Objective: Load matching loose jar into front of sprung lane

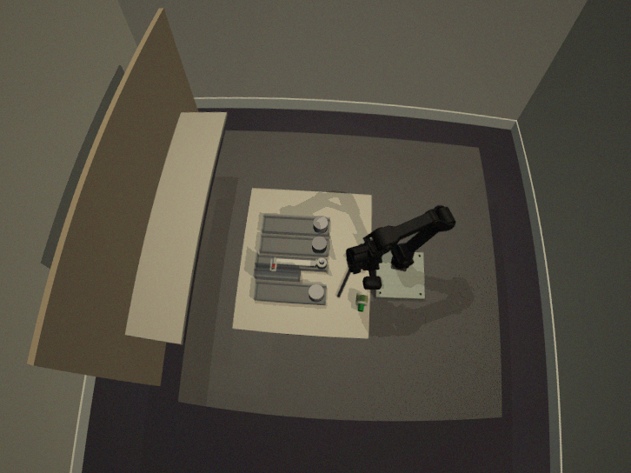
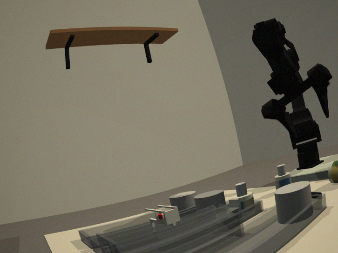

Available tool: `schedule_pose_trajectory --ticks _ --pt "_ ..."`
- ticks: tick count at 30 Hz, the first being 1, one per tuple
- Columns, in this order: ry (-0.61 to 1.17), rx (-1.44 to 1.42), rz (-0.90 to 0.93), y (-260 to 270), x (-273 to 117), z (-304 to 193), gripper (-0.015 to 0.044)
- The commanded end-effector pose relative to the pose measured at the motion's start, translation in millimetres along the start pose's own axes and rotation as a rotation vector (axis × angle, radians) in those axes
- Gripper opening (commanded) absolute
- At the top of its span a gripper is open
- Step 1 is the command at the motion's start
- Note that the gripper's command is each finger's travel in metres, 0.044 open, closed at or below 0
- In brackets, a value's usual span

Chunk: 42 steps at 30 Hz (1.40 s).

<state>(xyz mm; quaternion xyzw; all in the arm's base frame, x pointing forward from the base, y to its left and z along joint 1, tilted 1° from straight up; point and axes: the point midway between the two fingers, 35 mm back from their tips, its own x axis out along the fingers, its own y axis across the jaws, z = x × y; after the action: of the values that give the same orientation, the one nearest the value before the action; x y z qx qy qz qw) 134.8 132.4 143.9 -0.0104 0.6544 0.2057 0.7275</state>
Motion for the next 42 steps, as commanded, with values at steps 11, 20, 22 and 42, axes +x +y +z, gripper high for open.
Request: schedule_pose_trajectory --ticks 11,20,22,42 --pt "0.121 0.119 -0.284 -94.0 3.1 0.1 0.0440" --pt "0.121 0.119 -0.284 -102.1 28.5 -2.9 0.0440" --pt "0.121 0.119 -0.284 -103.0 31.7 -3.2 0.0440" --pt "0.121 0.119 -0.284 -111.7 61.9 -7.1 0.0440"
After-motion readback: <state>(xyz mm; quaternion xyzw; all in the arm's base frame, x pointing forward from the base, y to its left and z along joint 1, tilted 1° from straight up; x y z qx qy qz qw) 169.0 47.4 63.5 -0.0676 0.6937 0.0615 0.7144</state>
